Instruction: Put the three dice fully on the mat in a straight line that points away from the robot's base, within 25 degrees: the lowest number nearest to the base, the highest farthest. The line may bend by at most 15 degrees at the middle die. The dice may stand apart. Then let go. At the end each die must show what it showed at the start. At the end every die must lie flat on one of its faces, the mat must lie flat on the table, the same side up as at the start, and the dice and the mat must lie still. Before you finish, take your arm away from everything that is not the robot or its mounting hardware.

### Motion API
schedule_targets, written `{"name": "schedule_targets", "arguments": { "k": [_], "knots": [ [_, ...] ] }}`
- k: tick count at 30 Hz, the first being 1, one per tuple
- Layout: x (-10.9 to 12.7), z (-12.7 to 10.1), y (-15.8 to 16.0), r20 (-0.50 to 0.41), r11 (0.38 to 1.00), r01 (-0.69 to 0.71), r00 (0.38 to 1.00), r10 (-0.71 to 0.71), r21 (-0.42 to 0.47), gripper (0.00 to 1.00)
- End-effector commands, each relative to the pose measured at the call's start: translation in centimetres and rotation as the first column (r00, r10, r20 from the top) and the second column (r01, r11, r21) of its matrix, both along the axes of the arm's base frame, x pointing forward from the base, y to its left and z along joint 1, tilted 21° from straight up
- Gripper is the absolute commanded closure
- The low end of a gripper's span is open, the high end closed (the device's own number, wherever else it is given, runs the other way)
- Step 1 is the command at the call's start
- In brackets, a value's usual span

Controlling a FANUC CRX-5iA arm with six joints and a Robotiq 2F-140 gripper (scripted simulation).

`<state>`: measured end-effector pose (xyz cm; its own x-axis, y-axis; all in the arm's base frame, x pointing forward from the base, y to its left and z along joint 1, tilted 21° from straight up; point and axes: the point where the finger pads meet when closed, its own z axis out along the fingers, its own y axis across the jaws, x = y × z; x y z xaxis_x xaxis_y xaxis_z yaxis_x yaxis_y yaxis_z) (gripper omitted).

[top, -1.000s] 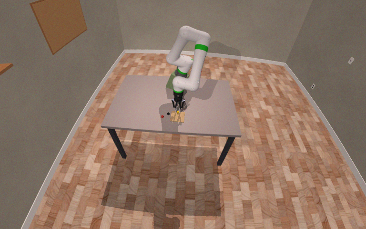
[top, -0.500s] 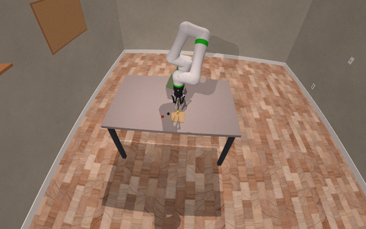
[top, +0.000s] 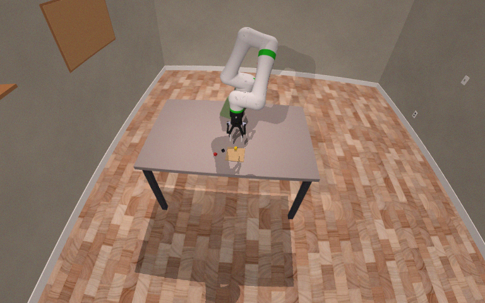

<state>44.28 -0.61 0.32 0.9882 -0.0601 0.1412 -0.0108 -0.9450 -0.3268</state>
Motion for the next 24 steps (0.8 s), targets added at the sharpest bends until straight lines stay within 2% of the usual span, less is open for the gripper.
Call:
{"name": "schedule_targets", "arguments": {
  "k": [1,15,18,20,22,24],
  "knots": [
    [0.0,0.0,0.0,0.0,1.0,0.0,1.0,0.0,0.0,0.0],
    [0.0,0.0,0.0,0.0,1.0,0.002,1.0,-0.002,0.0,0.0],
    [0.4,-0.4,-0.9,-0.038,0.994,0.107,0.994,-0.107,0.015,0.0],
    [0.4,-0.4,-0.9,-0.038,0.994,0.107,0.994,-0.107,0.015,0.0],
    [0.9,-0.9,-2.0,-0.09,0.968,0.248,0.965,-0.245,0.028,0.0],
    [1.0,-1.0,-2.3,-0.103,0.959,0.283,0.955,-0.278,0.03,0.0]
  ]
}}
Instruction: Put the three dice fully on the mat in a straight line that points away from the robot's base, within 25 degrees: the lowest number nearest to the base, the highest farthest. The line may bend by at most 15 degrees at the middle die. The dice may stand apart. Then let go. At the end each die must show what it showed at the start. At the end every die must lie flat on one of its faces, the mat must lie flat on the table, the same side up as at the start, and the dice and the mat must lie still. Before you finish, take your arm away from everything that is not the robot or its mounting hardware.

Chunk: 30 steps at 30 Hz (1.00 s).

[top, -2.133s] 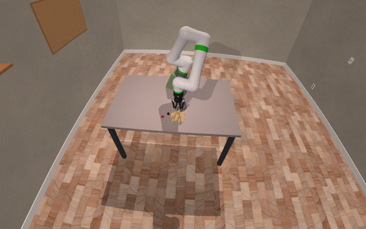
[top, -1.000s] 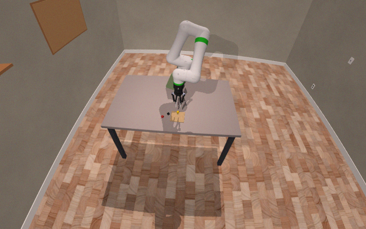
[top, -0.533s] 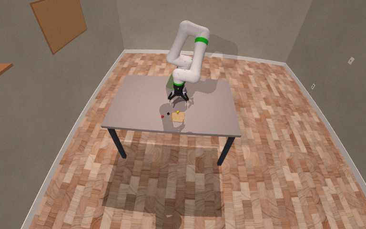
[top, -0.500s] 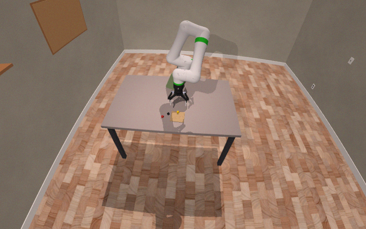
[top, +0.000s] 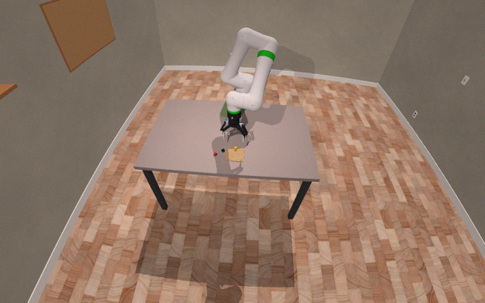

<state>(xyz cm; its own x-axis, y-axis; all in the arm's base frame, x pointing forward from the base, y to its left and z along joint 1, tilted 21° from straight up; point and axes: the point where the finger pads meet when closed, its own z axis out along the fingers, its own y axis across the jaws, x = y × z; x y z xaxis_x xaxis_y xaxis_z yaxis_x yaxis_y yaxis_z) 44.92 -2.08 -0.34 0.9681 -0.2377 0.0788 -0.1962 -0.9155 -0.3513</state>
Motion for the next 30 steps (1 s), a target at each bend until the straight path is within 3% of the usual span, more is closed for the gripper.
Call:
{"name": "schedule_targets", "arguments": {
  "k": [1,7,11,13,15,17,20,24,25,30],
  "knots": [
    [0.6,-0.6,-1.3,-0.06,0.987,0.162,0.985,-0.16,0.017,0.0],
    [1.1,-1.3,-2.8,-0.126,0.942,0.335,0.936,-0.329,0.029,0.0],
    [1.6,-2.0,-4.2,-0.188,0.872,0.488,0.86,-0.474,0.031,0.0],
    [1.6,-2.0,-4.2,-0.188,0.872,0.488,0.86,-0.474,0.031,0.0],
    [1.9,-2.6,-5.3,-0.235,0.803,0.596,0.784,-0.574,0.025,0.0],
    [1.9,-2.8,-5.7,-0.249,0.779,0.626,0.758,-0.603,0.022,0.0],
    [2.2,-3.4,-6.8,-0.292,0.697,0.717,0.669,-0.684,0.01,0.0],
    [2.3,-3.7,-7.4,-0.314,0.649,0.761,0.616,-0.722,0.001,0.0],
    [2.3,-3.7,-7.4,-0.314,0.649,0.761,0.616,-0.722,0.001,0.79],
    [2.3,-3.7,-7.4,-0.314,0.649,0.761,0.616,-0.722,0.001,0.79]
  ]
}}
